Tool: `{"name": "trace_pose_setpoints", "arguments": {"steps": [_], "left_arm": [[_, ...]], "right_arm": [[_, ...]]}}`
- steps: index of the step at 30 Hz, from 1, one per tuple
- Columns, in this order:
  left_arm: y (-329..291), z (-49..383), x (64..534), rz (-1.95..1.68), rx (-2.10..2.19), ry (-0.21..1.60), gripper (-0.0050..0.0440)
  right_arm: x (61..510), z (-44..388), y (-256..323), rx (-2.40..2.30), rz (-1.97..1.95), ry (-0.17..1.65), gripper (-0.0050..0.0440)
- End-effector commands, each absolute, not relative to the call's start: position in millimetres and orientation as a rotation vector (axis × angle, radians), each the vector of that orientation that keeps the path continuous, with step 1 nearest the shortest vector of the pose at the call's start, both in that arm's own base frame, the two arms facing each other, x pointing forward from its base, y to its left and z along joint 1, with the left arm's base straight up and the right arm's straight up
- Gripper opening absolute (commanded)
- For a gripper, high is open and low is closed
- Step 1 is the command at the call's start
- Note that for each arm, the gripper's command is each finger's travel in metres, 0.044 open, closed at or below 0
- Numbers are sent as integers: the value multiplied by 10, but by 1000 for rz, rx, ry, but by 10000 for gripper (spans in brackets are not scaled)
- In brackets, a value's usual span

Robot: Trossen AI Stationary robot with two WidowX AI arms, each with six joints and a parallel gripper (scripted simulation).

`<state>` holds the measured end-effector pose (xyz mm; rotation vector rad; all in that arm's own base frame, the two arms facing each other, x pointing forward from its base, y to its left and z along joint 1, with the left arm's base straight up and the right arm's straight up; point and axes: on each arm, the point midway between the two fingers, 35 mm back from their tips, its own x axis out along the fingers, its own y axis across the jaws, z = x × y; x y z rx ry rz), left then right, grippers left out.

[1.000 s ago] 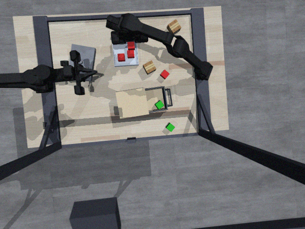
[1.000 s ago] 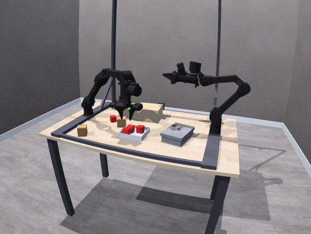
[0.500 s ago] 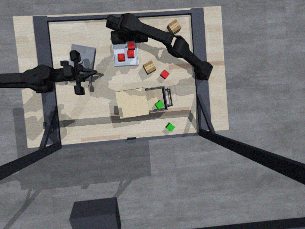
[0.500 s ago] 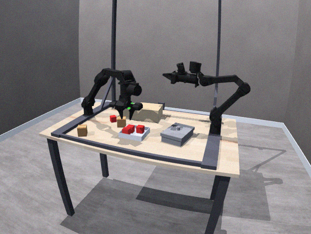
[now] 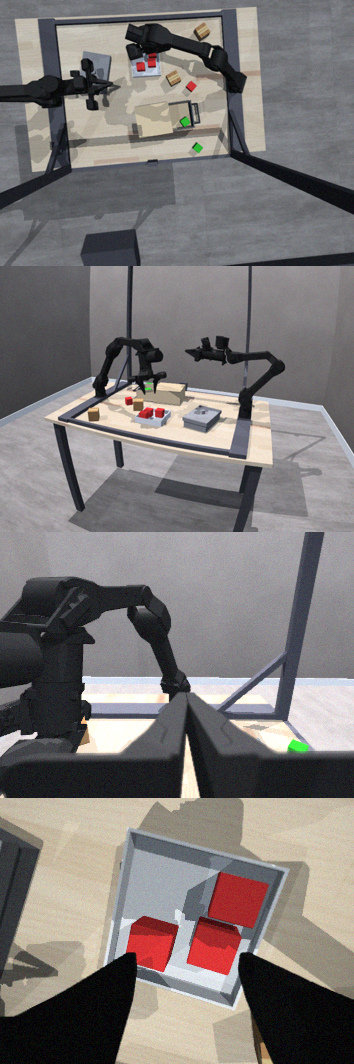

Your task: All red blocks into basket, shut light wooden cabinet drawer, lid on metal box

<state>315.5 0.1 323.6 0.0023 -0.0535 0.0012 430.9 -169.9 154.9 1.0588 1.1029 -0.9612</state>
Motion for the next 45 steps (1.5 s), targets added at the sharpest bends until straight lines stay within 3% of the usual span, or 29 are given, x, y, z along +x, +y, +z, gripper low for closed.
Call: {"name": "trace_pose_setpoints", "arguments": {"steps": [1, 19, 45], "left_arm": [[-27, 3293, 3145, -11, 5, -69, -50], [-60, 3374, 3203, -15, 61, -60, -50], [-623, 3003, 3849, -256, 929, 272, -50]], "right_arm": [[4340, 1875, -1632, 998, -844, 982, 241], [4331, 1954, -1566, 960, -797, 955, 241], [4161, 2790, -822, 528, -330, 546, 241]]}}
